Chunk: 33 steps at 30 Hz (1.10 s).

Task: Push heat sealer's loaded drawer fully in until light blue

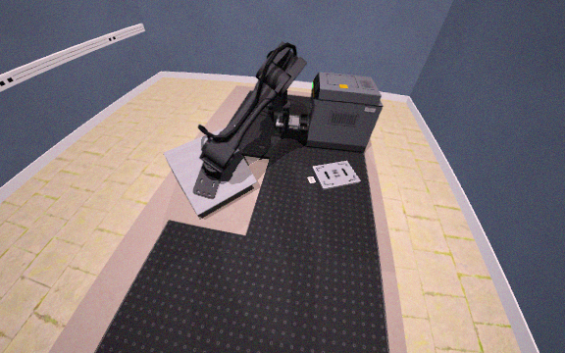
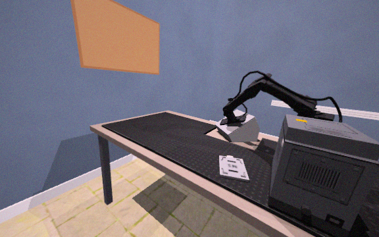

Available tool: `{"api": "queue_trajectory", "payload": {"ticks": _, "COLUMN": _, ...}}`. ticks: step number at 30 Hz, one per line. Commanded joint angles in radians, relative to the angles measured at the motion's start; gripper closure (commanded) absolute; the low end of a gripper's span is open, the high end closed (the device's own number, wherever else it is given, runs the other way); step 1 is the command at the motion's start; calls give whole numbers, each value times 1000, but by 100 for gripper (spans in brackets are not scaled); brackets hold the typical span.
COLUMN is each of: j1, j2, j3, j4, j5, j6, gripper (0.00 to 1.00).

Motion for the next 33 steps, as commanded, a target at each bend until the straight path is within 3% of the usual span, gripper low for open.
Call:
{"api": "queue_trajectory", "payload": {"ticks": 1, "j1": 33, "j2": -43, "j3": 52, "j4": -34, "j5": -13, "j6": 16, "gripper": 55}}
{"api": "queue_trajectory", "payload": {"ticks": 33, "j1": 76, "j2": -60, "j3": 155, "j4": -177, "j5": -27, "j6": 63, "gripper": 55}}
